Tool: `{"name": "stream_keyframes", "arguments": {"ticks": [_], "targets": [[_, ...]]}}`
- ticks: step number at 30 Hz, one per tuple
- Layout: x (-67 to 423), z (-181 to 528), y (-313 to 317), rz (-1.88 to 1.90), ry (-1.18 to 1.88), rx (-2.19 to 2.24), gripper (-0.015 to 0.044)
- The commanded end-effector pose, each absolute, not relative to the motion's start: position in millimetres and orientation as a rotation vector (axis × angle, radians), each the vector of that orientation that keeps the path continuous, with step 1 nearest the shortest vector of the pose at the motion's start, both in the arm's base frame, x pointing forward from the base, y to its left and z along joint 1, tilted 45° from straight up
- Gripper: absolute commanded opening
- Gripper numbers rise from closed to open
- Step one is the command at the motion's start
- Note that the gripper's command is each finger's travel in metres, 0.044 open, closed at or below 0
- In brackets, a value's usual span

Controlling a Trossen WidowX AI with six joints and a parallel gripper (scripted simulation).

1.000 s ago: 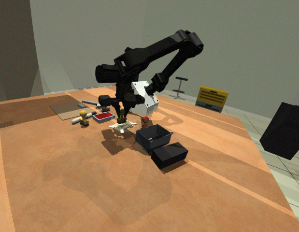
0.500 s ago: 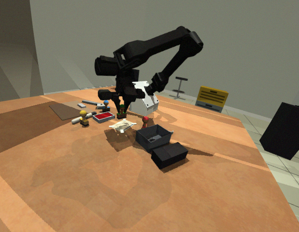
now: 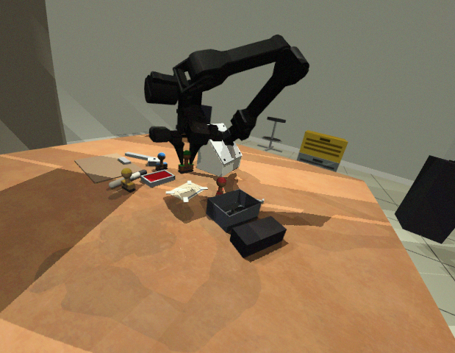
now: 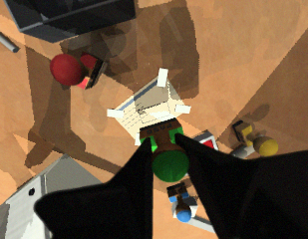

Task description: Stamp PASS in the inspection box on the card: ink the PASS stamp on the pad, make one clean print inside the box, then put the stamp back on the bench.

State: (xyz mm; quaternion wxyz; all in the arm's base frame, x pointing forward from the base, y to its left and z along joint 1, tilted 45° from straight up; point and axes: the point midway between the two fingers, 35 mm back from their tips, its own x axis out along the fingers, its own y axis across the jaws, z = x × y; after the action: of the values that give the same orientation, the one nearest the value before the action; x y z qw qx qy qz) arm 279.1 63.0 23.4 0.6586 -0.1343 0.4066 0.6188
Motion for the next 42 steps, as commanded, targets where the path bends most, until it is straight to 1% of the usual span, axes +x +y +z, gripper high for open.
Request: {"name": "stream_keyframes", "arguments": {"ticks": [1,12,28,42], "targets": [[279.7,28.4,58.8,1.402,0.917,-0.314,0.0000],[314.2,51.7,82.2,1.399,0.918,-0.321,0.0000],[357.6,98.3,135.6,1.405,0.908,-0.319,0.0000],[360.4,93.0,151.1,1.406,0.907,-0.318,0.0000]]}}
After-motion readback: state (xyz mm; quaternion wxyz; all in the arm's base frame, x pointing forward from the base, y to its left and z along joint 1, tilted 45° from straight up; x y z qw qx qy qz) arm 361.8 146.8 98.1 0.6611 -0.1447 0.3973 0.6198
